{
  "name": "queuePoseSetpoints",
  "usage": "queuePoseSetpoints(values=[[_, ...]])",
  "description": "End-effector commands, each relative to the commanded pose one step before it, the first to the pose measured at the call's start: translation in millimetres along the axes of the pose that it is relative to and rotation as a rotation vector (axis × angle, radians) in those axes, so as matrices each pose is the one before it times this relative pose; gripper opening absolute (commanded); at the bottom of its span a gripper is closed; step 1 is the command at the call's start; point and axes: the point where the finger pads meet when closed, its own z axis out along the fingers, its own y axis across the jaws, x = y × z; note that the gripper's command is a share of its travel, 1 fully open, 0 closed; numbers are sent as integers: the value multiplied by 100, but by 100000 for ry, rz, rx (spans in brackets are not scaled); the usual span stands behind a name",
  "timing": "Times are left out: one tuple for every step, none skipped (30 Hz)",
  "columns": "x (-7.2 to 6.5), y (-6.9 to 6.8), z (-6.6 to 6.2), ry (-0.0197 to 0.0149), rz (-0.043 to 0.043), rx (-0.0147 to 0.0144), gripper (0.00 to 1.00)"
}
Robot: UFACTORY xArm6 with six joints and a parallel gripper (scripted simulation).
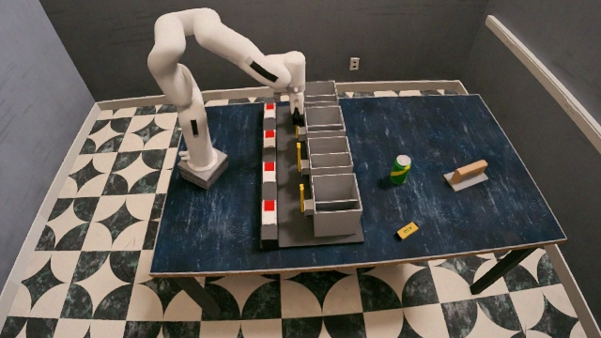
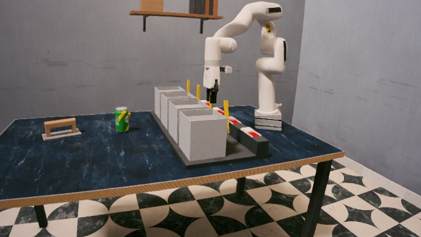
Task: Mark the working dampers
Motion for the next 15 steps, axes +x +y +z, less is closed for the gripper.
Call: queuePoseSetpoints(values=[[-139,39,-381,-421,9,-130,39],[0,0,-140,0,0,0,39],[0,0,-174,0,0,0,39],[0,0,-208,0,0,0,39],[1,0,-241,0,0,0,39],[-1,0,-273,0,0,0,39],[0,0,-303,0,0,0,39],[1,0,-330,0,0,0,39],[-1,0,-354,0,0,0,39],[0,0,0,0,0,0,39],[0,0,0,0,0,0,39],[0,0,-374,0,0,0,39],[0,0,-389,0,0,0,39],[1,0,-400,0,0,0,39],[0,0,-407,0,0,0,39]])
